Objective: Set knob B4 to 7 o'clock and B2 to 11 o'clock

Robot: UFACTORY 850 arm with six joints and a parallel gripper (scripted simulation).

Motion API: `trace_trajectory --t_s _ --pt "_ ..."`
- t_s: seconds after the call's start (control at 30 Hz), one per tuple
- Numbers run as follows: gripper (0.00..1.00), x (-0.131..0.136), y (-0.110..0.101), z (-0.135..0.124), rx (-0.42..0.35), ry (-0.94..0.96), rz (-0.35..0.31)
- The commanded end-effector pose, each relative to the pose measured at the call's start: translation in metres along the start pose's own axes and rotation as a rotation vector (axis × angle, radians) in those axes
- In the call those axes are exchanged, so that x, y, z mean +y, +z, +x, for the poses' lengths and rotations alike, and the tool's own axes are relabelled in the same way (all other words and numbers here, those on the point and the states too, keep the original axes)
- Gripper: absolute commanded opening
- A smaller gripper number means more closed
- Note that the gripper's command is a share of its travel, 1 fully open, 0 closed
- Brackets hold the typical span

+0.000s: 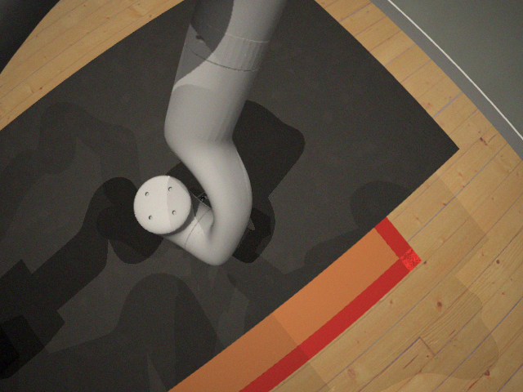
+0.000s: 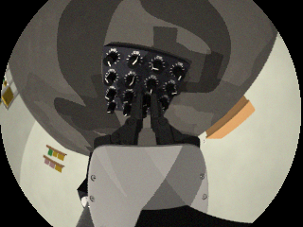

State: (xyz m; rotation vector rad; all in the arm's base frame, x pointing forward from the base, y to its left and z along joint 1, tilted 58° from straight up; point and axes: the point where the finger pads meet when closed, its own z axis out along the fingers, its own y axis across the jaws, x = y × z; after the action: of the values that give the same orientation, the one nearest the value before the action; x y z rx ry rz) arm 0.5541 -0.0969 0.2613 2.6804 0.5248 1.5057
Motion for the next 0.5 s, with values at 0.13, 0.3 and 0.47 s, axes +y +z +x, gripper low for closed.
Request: trace_trajectory --t_s 0.13,0.3,0.47 --pt "0.08 0.0002 -0.0002 0.0001 0.001 -0.150 -0.002" --pt "0.08 0.0002 -0.0002 0.0001 0.001 -0.266 -0.002" --pt "0.08 0.0002 -0.0002 0.0001 0.001 -0.342 -0.002"
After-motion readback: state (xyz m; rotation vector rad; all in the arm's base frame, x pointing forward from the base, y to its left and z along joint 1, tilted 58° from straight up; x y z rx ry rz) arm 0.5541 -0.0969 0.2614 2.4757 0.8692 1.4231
